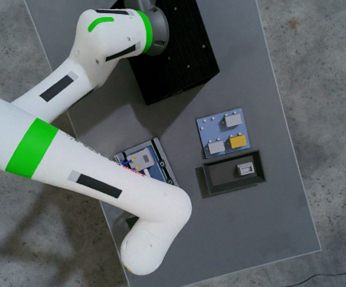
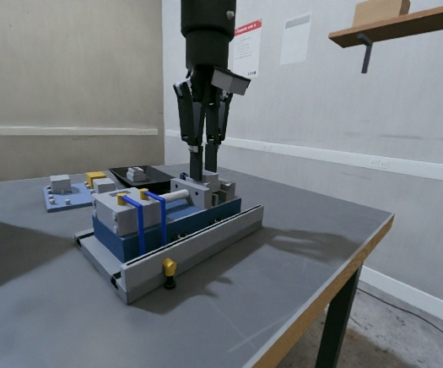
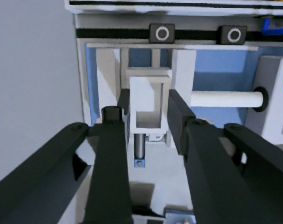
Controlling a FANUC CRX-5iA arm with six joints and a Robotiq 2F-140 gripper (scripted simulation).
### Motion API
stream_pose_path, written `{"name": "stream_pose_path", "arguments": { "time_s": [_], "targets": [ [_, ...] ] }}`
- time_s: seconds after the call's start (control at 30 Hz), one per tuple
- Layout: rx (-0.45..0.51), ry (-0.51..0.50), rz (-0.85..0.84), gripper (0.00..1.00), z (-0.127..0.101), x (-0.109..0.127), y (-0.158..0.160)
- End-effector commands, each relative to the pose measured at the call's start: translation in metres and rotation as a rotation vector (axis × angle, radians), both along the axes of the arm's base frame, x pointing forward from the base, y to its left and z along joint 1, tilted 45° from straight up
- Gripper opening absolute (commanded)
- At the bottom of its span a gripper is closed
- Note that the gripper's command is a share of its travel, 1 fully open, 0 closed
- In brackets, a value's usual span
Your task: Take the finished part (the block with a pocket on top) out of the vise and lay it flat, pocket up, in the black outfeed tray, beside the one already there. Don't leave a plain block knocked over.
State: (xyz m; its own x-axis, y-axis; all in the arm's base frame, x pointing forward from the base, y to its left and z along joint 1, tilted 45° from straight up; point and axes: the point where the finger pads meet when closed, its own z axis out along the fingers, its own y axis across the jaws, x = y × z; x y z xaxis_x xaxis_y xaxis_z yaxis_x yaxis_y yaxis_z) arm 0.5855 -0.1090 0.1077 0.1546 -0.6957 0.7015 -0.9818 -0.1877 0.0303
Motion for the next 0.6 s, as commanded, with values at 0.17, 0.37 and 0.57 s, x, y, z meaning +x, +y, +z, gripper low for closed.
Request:
{"name": "stream_pose_path", "arguments": {
  "time_s": [0.17,0.37,0.57],
  "targets": [
    [0.0,-0.001,0.001,0.1,0.002,0.0,0.002],
    [0.0,-0.001,0.001,0.1,0.004,0.0,0.004],
    [0.0,-0.001,0.001,0.1,0.011,-0.001,0.011]
  ]
}}
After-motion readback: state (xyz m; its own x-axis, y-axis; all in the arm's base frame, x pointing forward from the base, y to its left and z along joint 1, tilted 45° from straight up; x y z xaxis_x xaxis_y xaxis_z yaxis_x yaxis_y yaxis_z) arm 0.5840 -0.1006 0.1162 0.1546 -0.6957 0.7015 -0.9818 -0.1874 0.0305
